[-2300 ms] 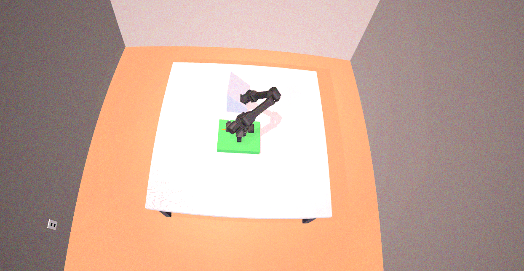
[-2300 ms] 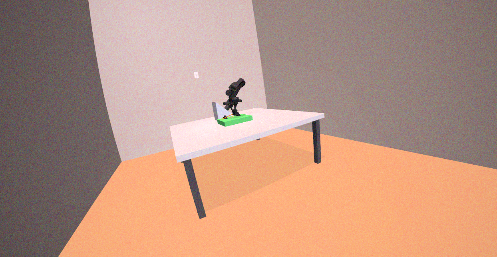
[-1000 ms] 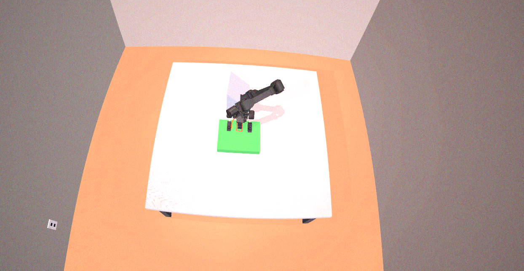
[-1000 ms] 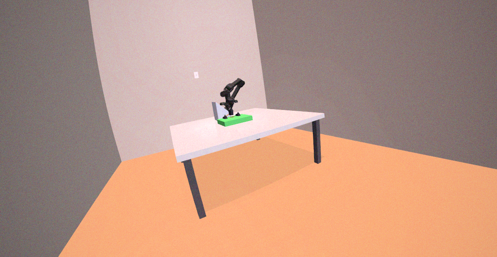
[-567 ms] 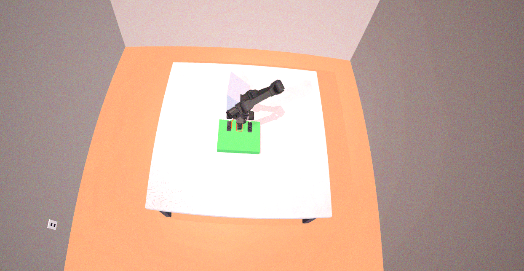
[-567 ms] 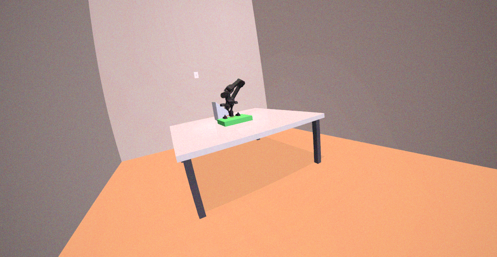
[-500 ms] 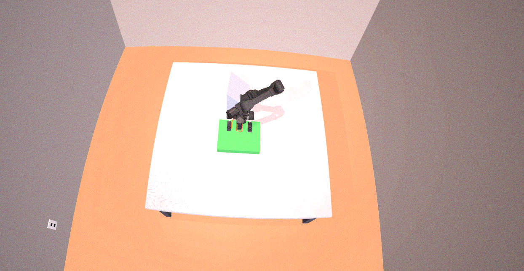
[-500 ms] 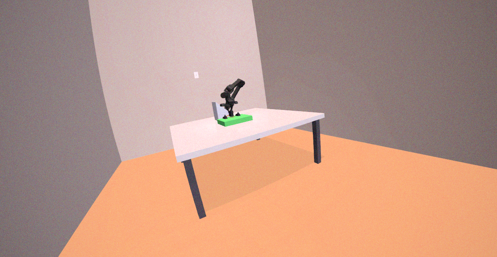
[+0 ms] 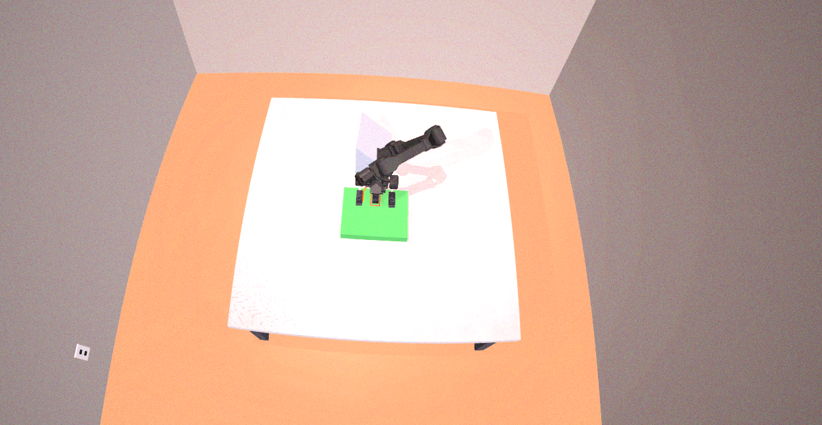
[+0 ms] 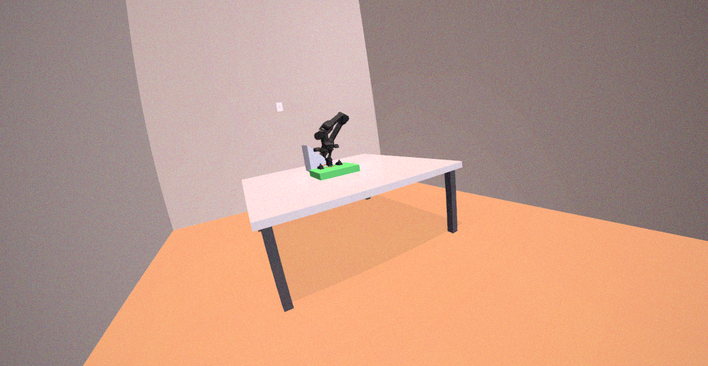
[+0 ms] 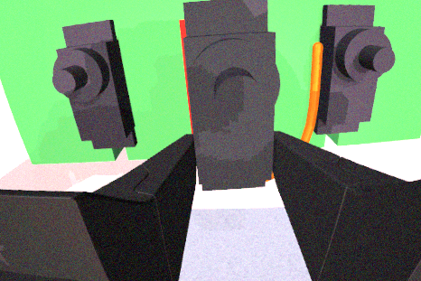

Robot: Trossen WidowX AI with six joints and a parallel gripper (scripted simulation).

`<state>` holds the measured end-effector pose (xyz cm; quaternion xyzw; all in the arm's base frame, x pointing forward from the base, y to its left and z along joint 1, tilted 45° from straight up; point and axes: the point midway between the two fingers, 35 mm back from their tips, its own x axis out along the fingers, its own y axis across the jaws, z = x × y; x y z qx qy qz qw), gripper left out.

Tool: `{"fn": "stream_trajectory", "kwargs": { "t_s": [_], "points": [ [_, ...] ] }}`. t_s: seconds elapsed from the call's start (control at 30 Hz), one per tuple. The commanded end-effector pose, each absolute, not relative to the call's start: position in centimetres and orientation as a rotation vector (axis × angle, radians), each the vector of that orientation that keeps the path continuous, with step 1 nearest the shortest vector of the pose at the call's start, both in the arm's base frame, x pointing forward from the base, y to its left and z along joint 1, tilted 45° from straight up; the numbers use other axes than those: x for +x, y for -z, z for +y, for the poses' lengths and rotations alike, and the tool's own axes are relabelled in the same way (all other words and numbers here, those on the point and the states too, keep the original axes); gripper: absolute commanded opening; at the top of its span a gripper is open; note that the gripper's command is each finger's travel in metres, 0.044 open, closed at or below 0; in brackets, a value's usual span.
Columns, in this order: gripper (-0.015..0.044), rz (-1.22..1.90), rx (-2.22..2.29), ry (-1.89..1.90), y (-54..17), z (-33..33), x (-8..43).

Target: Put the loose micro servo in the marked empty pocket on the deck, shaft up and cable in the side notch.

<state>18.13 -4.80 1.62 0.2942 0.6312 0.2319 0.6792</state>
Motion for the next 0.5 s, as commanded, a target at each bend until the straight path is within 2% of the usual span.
{"fn": "stream_trajectory", "kwargs": {
  "t_s": [0.0,0.47],
  "points": [
    [0.0000,1.415,0.667,-0.516,-1.49,-4.68,18.21],
    [0.0000,1.415,0.668,-0.516,-0.51,-3.72,18.35]
  ]
}}
